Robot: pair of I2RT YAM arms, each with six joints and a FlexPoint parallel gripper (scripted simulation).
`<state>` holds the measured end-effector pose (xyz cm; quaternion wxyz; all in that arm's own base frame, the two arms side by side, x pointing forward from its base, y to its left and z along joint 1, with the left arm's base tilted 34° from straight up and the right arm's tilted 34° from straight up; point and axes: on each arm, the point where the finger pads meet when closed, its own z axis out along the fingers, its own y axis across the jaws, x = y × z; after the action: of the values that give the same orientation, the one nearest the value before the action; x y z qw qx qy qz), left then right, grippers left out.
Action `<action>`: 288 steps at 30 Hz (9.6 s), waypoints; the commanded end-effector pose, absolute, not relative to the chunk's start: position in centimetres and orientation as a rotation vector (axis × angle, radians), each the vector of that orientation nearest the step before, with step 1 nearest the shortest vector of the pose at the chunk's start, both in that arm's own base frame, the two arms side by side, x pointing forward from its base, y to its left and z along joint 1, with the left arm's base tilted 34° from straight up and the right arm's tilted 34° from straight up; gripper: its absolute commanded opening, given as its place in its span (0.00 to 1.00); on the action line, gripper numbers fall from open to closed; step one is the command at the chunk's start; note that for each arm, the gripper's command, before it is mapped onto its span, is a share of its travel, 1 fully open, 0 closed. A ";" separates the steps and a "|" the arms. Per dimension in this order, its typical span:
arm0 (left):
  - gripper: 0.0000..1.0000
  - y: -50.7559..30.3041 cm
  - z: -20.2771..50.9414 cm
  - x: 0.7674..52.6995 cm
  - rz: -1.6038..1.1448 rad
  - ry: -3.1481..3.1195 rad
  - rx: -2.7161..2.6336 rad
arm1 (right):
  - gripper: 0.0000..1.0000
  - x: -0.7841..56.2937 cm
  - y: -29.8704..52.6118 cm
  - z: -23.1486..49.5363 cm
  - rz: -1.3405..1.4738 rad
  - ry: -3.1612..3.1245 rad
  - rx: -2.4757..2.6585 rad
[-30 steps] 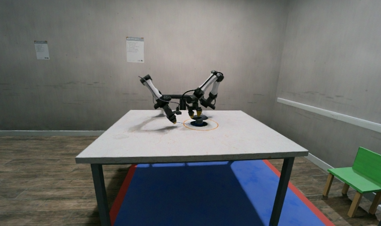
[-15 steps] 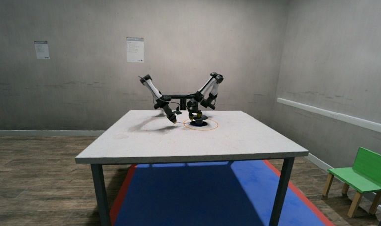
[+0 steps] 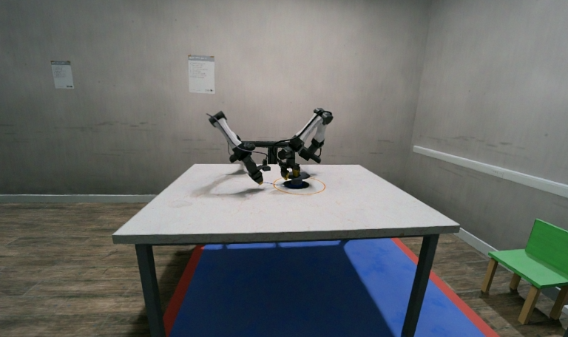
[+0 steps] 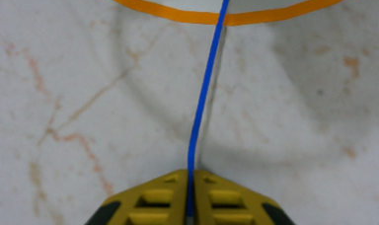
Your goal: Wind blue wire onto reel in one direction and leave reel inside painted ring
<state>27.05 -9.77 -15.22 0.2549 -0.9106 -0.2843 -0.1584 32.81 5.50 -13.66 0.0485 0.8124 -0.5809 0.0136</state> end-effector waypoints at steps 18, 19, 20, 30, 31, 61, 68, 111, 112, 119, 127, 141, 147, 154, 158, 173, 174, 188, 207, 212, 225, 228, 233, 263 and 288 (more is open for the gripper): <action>0.60 -10.4 -15.3 28.0 -0.442 -0.808 -2.488 | 0.00 33.7 5.1 -12.3 0.080 -1.825 2.495; 0.60 -10.4 -15.3 28.0 -0.442 -0.808 -2.488 | 0.00 33.7 5.1 -12.3 0.080 -1.825 2.495; 0.60 -10.3 -15.3 28.1 -0.448 -0.828 -2.483 | 0.00 33.7 5.2 -12.3 0.079 -1.826 2.495; 0.60 -7.6 -13.1 30.2 -0.593 -1.376 -2.294 | 0.00 33.2 7.2 -14.0 0.040 -1.865 2.508; 0.60 -7.1 -12.7 30.4 -0.615 -1.465 -2.252 | 0.00 33.0 7.6 -14.3 0.039 -1.867 2.515; 0.60 -0.1 -10.1 20.1 -0.906 -3.065 -0.402 | 0.00 29.2 15.3 -20.5 -0.260 -1.598 2.665; 0.60 -1.8 -11.3 19.6 -0.887 -3.184 0.093 | 0.00 28.5 16.0 -20.8 -0.502 -1.399 2.749; 0.85 -3.9 -7.9 19.4 -0.795 -3.119 1.425 | 0.15 31.0 15.3 -19.2 -0.480 -1.971 2.700; 0.85 -3.9 -7.9 19.4 -0.795 -3.119 1.425 | 0.15 31.0 15.3 -19.2 -0.480 -1.971 2.700; 0.85 -3.9 -7.9 19.4 -0.795 -3.119 1.425 | 0.15 31.0 15.4 -19.1 -0.480 -1.971 2.700; 0.85 -3.9 -7.9 19.4 -0.795 -3.119 1.425 | 0.15 30.7 16.2 -18.0 -0.480 -1.971 2.700; 0.85 -3.9 -7.9 19.4 -0.795 -3.119 1.425 | 0.15 28.8 18.7 -14.8 -0.480 -1.971 2.700; 0.85 -3.9 -7.9 19.4 -0.795 -3.119 1.425 | 0.15 28.6 18.6 -14.9 -0.480 -1.971 2.700; 0.85 -3.9 -7.9 19.4 -0.795 -3.119 1.425 | 0.15 28.5 18.6 -14.7 -0.465 -1.973 2.704; 0.85 -3.9 -7.9 19.4 -0.795 -3.119 1.425 | 0.15 28.4 18.7 -14.3 -0.433 -1.977 2.713; 0.85 -3.9 -7.9 19.4 -0.795 -3.119 1.425 | 0.15 26.2 18.6 -10.2 -0.024 -2.009 2.803; 0.85 -3.9 -7.9 19.4 -0.795 -3.119 1.425 | 0.15 25.9 18.6 -9.8 0.022 -2.010 2.810; 0.85 -3.9 -7.9 19.4 -0.795 -3.119 1.425 | 0.15 21.9 18.1 -4.3 0.648 -1.991 2.853; 0.85 -3.9 -7.9 19.4 -0.795 -3.119 1.425 | 0.15 19.4 17.5 -2.9 0.962 -1.954 2.835; 0.85 -3.9 -7.9 19.4 -0.795 -3.119 1.425 | 0.15 19.2 17.8 -3.4 0.963 -1.954 2.835; 0.85 -3.9 -7.9 19.4 -0.795 -3.119 1.425 | 0.15 19.4 18.8 -3.4 0.963 -1.954 2.835; 0.85 -3.9 -7.9 19.4 -0.795 -3.119 1.425 | 0.15 19.5 19.0 -3.4 0.963 -1.954 2.835; 0.85 -4.3 -7.3 19.3 -0.795 -3.119 1.425 | 0.15 19.5 19.0 -3.4 0.963 -1.954 2.835; 0.85 -6.5 -2.9 17.6 -0.786 -3.130 1.422 | 0.15 19.5 19.0 -3.4 0.963 -1.954 2.835; 0.85 -6.5 4.3 10.0 -0.425 -3.671 0.794 | 0.15 19.5 19.0 -3.4 0.963 -1.954 2.835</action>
<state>11.71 -8.38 1.89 0.2817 -0.2606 0.9204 0.0747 19.18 17.72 -3.88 -0.2003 0.7784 -0.5327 0.2650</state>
